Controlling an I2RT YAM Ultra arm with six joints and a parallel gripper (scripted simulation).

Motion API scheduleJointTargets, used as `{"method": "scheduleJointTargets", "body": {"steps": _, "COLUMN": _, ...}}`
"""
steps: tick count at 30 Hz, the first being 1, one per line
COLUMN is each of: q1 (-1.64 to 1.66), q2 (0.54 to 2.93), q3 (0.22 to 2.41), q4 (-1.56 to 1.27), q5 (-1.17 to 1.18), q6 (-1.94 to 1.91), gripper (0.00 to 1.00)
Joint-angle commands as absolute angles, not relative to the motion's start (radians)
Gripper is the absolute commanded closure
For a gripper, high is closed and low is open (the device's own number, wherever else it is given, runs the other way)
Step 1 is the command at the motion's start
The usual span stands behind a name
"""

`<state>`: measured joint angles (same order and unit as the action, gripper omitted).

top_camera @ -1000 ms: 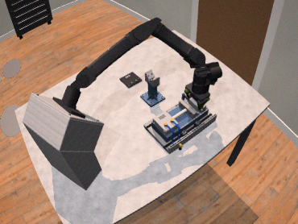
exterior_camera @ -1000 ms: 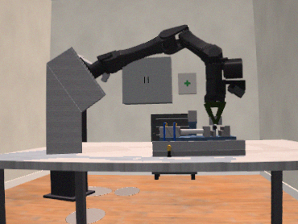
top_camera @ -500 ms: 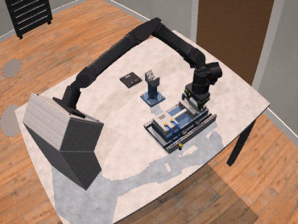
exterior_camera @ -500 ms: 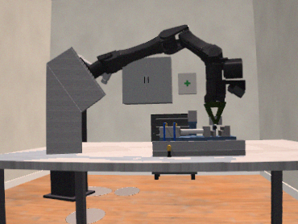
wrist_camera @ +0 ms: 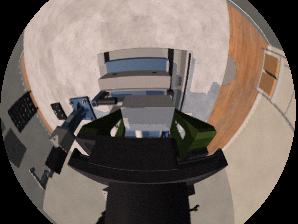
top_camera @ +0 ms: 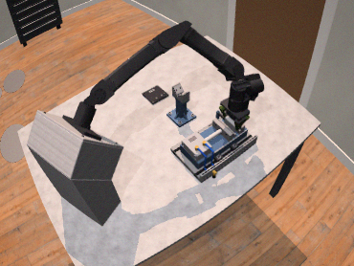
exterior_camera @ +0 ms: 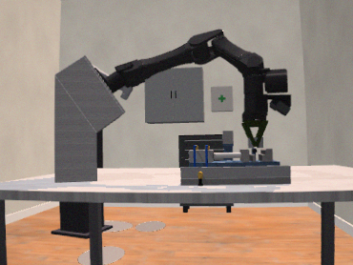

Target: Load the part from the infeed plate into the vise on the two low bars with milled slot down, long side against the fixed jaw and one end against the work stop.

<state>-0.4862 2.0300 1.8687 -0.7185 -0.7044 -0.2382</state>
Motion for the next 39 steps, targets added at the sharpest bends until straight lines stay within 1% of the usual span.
{"method": "scheduleJointTargets", "body": {"steps": 1, "q1": -0.506, "q2": 2.000, "q3": 1.897, "q4": -0.708, "q5": -0.700, "q6": -0.234, "gripper": 1.00}}
{"method": "scheduleJointTargets", "body": {"steps": 39, "q1": -0.502, "q2": 2.027, "q3": 1.899, "q4": -0.697, "q5": -0.697, "q6": -0.228, "gripper": 1.00}}
